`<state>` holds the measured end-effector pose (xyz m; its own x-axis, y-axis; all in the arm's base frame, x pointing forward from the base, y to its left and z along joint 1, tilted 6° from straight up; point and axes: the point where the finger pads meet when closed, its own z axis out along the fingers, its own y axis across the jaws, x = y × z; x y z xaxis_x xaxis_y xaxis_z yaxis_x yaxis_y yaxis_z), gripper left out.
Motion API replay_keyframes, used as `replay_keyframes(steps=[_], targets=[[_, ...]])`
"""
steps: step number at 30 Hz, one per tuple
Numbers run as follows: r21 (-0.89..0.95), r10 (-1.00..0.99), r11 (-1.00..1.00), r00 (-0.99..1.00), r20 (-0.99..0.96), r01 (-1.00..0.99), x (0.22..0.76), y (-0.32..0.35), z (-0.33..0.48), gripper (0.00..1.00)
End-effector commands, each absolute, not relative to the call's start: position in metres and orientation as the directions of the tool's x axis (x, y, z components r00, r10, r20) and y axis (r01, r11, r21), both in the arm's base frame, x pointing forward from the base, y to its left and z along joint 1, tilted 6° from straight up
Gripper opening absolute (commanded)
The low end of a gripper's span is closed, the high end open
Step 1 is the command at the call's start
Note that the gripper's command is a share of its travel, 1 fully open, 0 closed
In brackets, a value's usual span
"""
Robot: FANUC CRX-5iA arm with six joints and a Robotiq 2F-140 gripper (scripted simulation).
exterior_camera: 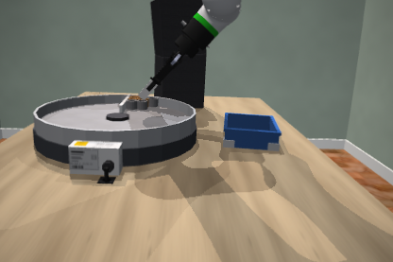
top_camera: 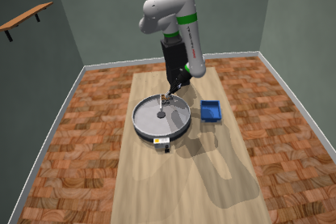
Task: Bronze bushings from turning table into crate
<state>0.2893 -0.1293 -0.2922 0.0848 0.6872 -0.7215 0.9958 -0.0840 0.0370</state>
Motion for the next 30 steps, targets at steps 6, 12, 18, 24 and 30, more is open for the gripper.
replay_keyframes(steps=[6,12,18,24,30], targets=[[0.037,0.687,-0.084,0.085,-0.721,0.996,0.2893,-0.1293,-0.2921,0.06],[0.037,0.687,-0.084,0.085,-0.721,0.996,0.2893,-0.1293,-0.2921,0.06],[0.037,0.687,-0.084,0.085,-0.721,0.996,0.2893,-0.1293,-0.2921,0.06],[0.037,0.687,-0.084,0.085,-0.721,0.996,0.2893,-0.1293,-0.2921,0.00],[0.037,0.687,-0.084,0.085,-0.721,0.996,0.2893,-0.1293,-0.2921,0.00]])
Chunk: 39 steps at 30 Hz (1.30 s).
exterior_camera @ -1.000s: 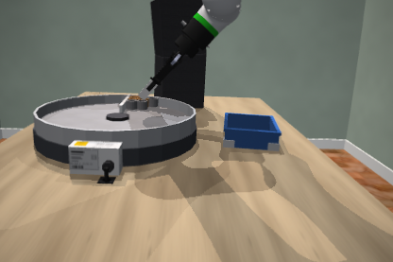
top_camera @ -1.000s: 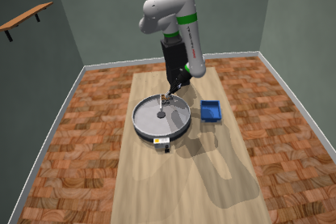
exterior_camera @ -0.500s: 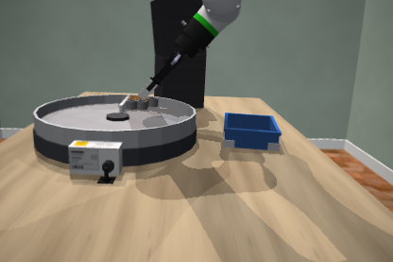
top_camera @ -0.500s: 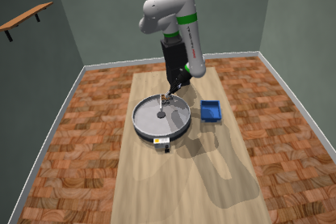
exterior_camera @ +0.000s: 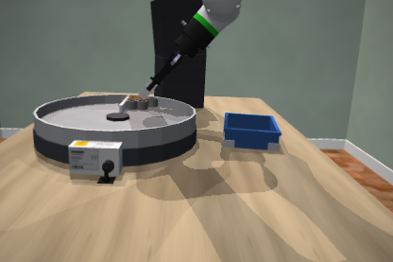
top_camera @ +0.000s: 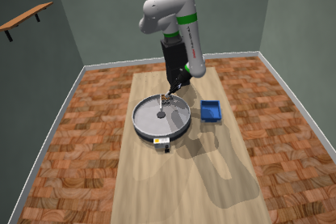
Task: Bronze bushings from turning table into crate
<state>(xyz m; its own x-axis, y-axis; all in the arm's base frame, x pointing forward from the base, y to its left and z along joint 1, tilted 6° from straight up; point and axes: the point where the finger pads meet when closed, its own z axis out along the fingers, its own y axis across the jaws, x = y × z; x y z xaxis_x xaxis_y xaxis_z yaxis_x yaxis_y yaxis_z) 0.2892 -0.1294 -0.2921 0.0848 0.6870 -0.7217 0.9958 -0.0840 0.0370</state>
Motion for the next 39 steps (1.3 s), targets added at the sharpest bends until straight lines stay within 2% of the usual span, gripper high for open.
replay_keyframes(steps=[1,39], targets=[[0.037,0.687,-0.084,0.085,-0.721,0.996,0.2893,-0.1293,-0.2921,0.00],[0.037,0.687,-0.084,0.085,-0.721,0.996,0.2892,-0.1285,-0.2852,0.00]])
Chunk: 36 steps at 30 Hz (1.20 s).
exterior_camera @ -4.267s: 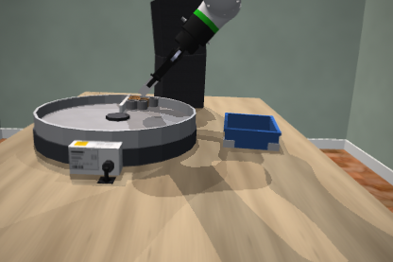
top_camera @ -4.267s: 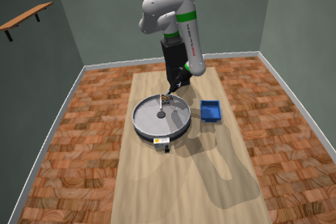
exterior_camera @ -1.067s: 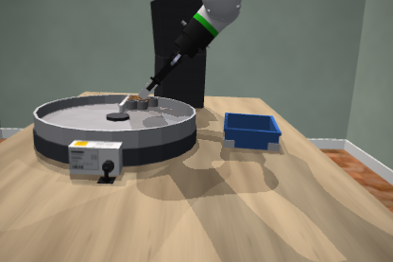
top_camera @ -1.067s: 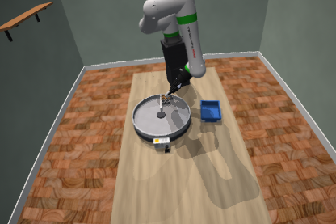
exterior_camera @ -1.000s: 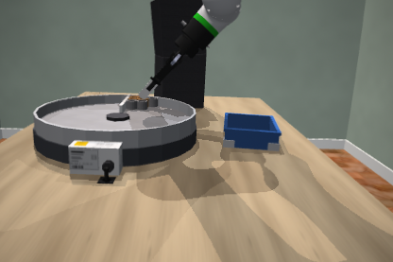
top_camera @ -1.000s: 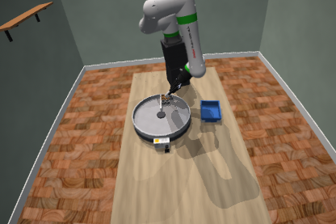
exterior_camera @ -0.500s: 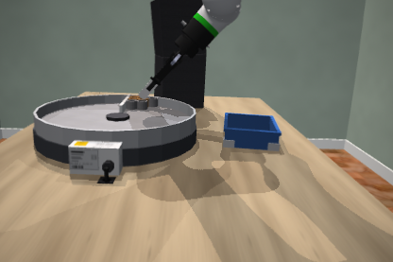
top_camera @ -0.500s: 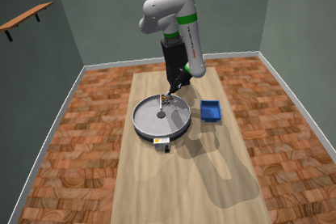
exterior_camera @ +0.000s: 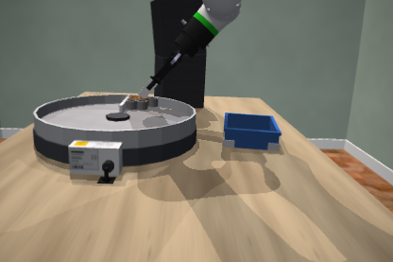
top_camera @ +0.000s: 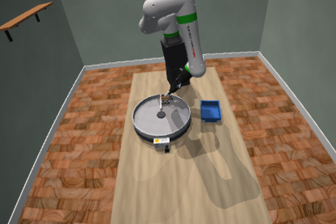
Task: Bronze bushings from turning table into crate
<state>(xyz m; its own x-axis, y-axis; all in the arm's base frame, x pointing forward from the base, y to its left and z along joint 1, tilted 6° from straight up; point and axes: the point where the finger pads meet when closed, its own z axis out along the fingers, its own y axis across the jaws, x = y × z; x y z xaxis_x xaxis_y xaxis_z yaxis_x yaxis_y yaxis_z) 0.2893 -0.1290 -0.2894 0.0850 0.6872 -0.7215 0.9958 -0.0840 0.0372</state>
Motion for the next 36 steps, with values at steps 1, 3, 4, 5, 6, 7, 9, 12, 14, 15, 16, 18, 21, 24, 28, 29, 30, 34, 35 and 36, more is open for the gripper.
replay_keyframes(steps=[1,3,4,5,6,7,9,12,14,15,16,18,21,24,28,29,30,34,35,36], targets=[[0.037,0.687,-0.084,0.085,-0.721,0.996,0.289,-0.128,-0.282,0.00],[0.037,0.687,-0.084,0.085,-0.721,0.996,0.289,-0.127,-0.274,0.00],[0.037,0.687,-0.084,0.085,-0.721,0.996,0.289,-0.127,-0.270,0.00],[0.037,0.687,-0.084,0.085,-0.721,0.996,0.289,-0.126,-0.265,0.00],[0.037,0.687,-0.084,0.085,-0.721,0.996,0.289,-0.126,-0.260,0.00],[0.037,0.687,-0.084,0.085,-0.721,0.996,0.289,-0.125,-0.255,0.00],[0.037,0.687,-0.084,0.085,-0.721,0.996,0.289,-0.125,-0.255,0.00],[0.037,0.687,-0.084,0.085,-0.721,0.996,0.288,-0.124,-0.243,0.00],[0.037,0.687,-0.084,0.085,-0.721,0.996,0.288,-0.123,-0.238,0.00],[0.037,0.687,-0.084,0.085,-0.721,0.996,0.288,-0.123,-0.236,0.00],[0.037,0.687,-0.084,0.085,-0.721,0.996,0.288,-0.123,-0.235,0.00],[0.037,0.687,-0.084,0.085,-0.721,0.996,0.288,-0.123,-0.234,0.00],[0.037,0.687,-0.084,0.085,-0.721,0.996,0.288,-0.123,-0.234,0.00],[0.037,0.687,-0.084,0.085,-0.721,0.996,0.288,-0.123,-0.234,0.00],[0.037,0.687,-0.084,0.085,-0.721,0.996,0.288,-0.123,-0.234,0.00],[0.037,0.687,-0.084,0.085,-0.721,0.996,0.288,-0.123,-0.234,0.00],[0.037,0.687,-0.084,0.085,-0.721,0.996,0.288,-0.123,-0.234,0.00],[0.037,0.687,-0.084,0.085,-0.721,0.996,0.288,-0.123,-0.234,0.00],[0.037,0.687,-0.084,0.085,-0.721,0.996,0.288,-0.123,-0.234,0.00],[0.037,0.687,-0.084,0.085,-0.721,0.996,0.288,-0.123,-0.234,0.00]])
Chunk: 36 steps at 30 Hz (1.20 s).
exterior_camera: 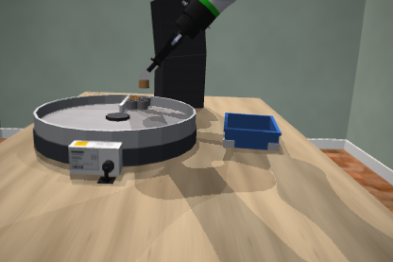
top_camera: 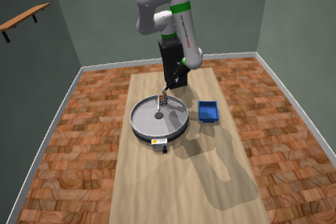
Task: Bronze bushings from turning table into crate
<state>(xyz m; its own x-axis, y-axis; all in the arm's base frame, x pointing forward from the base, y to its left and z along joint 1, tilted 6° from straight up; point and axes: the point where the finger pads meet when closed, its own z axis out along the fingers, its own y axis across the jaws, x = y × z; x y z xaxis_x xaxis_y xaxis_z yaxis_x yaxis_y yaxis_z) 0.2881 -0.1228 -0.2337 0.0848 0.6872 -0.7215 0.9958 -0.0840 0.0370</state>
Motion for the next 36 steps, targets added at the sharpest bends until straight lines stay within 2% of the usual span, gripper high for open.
replay_keyframes(steps=[1,25,36], targets=[[0.037,0.687,-0.084,0.085,-0.721,0.996,0.288,-0.123,-0.234,0.00],[0.037,0.687,-0.084,0.085,-0.721,0.996,0.291,-0.118,-0.234,0.00],[0.037,0.687,-0.084,0.085,-0.721,0.996,0.329,-0.045,-0.241,0.00]])
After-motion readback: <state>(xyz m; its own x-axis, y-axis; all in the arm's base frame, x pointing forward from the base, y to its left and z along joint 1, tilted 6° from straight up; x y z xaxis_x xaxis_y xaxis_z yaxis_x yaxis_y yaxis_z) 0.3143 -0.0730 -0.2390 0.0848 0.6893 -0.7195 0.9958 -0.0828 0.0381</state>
